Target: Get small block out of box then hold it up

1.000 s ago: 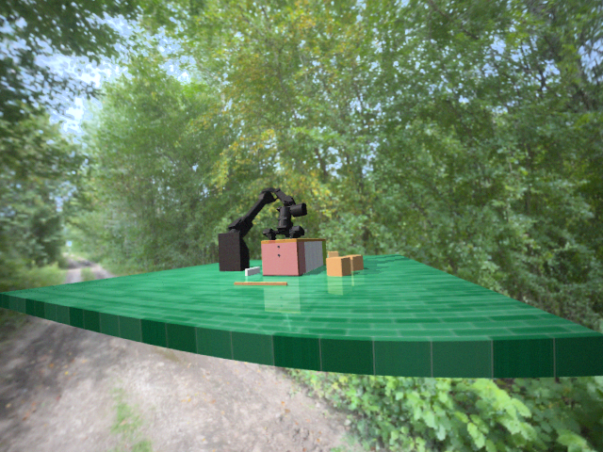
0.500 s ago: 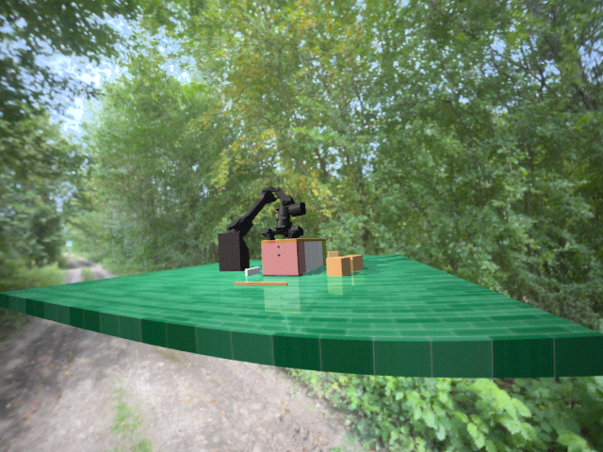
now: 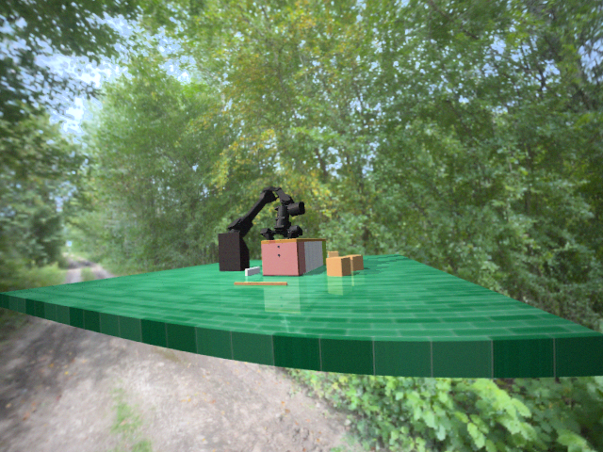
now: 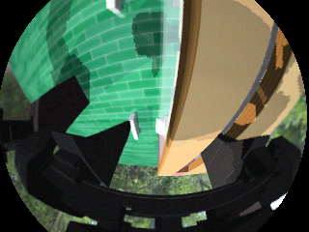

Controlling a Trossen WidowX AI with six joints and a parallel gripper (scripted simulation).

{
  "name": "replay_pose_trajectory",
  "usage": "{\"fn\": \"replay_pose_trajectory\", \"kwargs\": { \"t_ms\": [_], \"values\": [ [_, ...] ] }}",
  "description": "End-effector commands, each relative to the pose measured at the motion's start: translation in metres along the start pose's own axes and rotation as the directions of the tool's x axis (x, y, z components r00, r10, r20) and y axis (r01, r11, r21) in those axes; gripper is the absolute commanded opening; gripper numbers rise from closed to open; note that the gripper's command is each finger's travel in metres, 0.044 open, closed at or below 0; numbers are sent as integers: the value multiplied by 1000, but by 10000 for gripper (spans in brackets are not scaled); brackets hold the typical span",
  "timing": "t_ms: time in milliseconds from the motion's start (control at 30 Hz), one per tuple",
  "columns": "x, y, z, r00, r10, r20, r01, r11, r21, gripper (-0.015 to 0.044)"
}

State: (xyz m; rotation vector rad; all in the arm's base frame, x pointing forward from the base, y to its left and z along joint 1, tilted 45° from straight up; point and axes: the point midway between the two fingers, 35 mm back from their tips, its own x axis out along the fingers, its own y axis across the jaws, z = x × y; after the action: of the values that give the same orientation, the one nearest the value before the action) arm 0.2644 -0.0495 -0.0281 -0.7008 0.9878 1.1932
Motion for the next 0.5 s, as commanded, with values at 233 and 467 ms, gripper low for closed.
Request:
{"fn": "replay_pose_trajectory", "kwargs": {
  "t_ms": [233, 467],
  "values": [
    [-2, 0, 5, 1000, 1, -2, -1, 1000, -1, 400],
    [0, 0, -1, 1000, 1, -3, -1, 1000, -1, 400]
  ]
}}
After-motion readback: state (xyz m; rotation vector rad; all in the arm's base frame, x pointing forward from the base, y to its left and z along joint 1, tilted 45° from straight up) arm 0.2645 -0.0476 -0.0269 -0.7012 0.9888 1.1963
